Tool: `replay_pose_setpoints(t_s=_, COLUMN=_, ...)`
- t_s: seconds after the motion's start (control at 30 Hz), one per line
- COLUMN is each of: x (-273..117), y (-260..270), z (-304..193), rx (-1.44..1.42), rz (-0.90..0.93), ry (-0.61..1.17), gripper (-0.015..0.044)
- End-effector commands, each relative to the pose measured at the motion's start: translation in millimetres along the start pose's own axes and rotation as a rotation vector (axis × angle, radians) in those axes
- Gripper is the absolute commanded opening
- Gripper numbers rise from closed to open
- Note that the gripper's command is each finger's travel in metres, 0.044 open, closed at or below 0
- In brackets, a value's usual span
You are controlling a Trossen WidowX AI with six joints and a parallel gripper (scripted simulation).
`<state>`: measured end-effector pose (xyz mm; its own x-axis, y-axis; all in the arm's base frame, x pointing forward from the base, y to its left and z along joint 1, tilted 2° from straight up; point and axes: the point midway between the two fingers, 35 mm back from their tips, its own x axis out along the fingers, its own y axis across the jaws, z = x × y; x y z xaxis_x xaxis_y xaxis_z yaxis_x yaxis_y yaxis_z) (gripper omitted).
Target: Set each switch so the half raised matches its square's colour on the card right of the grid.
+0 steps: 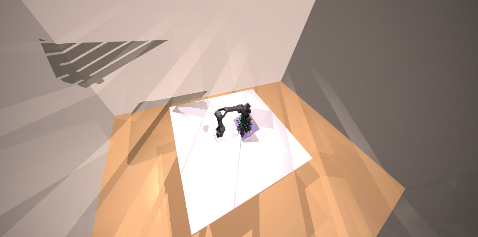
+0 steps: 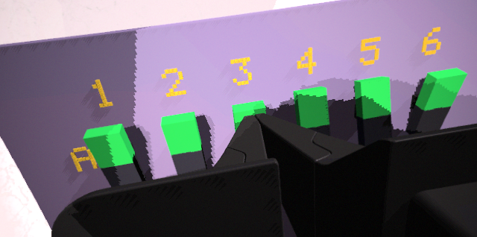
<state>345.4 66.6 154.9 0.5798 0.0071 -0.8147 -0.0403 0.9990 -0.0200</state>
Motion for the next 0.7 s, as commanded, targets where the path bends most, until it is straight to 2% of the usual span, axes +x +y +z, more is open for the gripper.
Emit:
replay_pose_setpoints(t_s=0.0, x=0.8, y=0.8, z=-0.3, rx=-0.005, rz=0.006, ry=0.001, gripper=0.0000)
replay_pose_setpoints(t_s=0.67, x=3.5, y=0.9, z=-0.2, rx=-0.005, rz=0.006, ry=0.001, gripper=0.0000)
